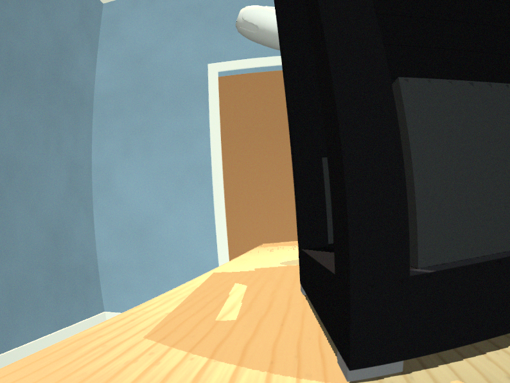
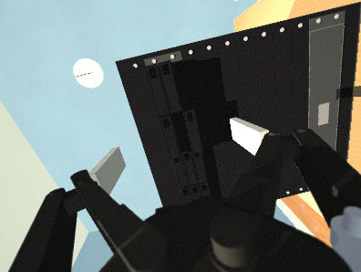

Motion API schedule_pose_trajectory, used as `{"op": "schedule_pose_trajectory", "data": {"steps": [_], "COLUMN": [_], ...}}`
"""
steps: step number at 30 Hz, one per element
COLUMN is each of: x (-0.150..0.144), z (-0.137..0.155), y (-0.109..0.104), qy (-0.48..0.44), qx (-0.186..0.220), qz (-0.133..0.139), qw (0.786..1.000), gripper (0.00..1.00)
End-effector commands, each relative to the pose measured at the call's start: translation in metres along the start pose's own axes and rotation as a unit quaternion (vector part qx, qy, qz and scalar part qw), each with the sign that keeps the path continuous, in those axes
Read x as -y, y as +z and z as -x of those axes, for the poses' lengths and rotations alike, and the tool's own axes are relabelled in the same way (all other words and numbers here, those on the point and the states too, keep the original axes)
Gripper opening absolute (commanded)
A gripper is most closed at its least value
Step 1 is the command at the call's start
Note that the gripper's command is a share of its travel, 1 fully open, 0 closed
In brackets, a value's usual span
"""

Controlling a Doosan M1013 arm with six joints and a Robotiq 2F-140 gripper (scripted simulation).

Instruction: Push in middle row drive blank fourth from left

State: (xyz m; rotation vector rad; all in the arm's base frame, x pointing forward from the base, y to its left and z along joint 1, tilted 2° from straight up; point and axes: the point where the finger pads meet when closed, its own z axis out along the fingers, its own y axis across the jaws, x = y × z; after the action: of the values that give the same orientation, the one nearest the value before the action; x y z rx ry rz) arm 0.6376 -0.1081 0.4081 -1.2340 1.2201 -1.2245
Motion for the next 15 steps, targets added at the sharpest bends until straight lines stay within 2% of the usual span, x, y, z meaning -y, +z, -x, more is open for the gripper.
{"op": "schedule_pose_trajectory", "data": {"steps": [1,10,12,15], "x": [0.003,0.011,0.011,0.014], "z": [0.007,0.031,0.031,0.039], "y": [0.015,0.060,0.060,0.077], "qy": [0.000,0.000,0.000,0.000], "qx": [-0.001,-0.001,-0.001,-0.001], "qz": [0.000,0.000,0.000,0.000], "qw": [1.000,1.000,1.000,1.000], "gripper": [1.00,1.00,1.00,1.00]}}
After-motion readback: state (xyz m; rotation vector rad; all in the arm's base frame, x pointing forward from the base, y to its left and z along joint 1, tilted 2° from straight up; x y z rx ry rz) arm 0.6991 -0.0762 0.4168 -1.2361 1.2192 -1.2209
